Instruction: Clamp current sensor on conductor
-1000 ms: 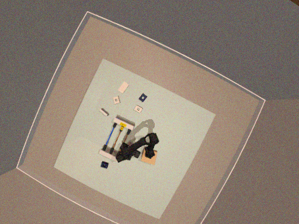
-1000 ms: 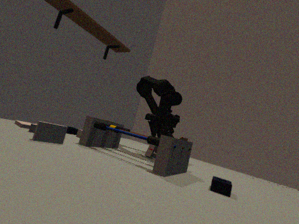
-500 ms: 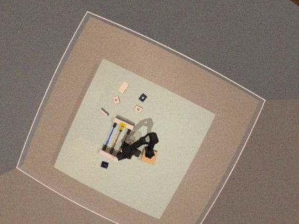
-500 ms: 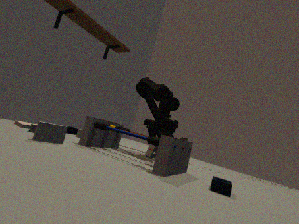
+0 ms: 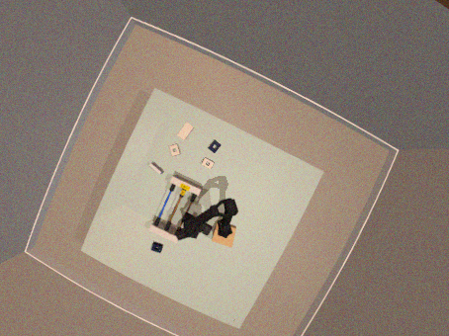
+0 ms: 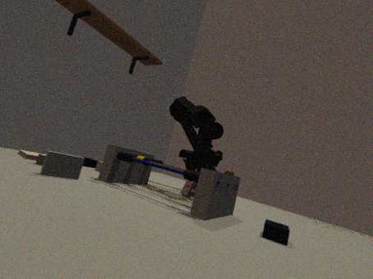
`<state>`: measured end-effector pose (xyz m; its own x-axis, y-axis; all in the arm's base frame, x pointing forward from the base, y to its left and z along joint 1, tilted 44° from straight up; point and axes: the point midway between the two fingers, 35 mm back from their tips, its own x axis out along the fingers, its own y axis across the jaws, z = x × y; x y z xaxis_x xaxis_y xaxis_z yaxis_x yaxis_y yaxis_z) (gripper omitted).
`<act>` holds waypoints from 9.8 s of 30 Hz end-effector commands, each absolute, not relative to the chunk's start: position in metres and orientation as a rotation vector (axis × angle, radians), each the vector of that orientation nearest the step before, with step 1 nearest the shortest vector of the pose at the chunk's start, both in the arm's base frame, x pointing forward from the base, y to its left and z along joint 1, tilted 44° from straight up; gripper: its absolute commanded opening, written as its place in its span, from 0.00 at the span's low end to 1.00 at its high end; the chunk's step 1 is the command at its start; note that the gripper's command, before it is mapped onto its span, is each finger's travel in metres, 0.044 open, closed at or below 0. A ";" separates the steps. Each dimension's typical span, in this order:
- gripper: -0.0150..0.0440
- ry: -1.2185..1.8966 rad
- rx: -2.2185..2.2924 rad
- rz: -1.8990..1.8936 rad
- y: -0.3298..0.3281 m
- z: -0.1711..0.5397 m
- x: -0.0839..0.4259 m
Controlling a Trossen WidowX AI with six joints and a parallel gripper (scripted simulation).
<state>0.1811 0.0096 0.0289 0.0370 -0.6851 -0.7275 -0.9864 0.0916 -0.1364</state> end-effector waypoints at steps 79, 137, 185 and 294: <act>0.25 1.269 -0.506 -0.637 0.081 0.106 0.181; 0.25 0.458 0.750 -1.222 0.059 0.096 0.317; 0.25 0.455 0.758 -1.227 0.045 0.084 0.323; 1.00 0.528 0.719 -1.393 -0.004 0.035 0.349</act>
<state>0.3468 0.0031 0.0402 0.1344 -0.6831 -0.7179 0.9883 0.0400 0.1469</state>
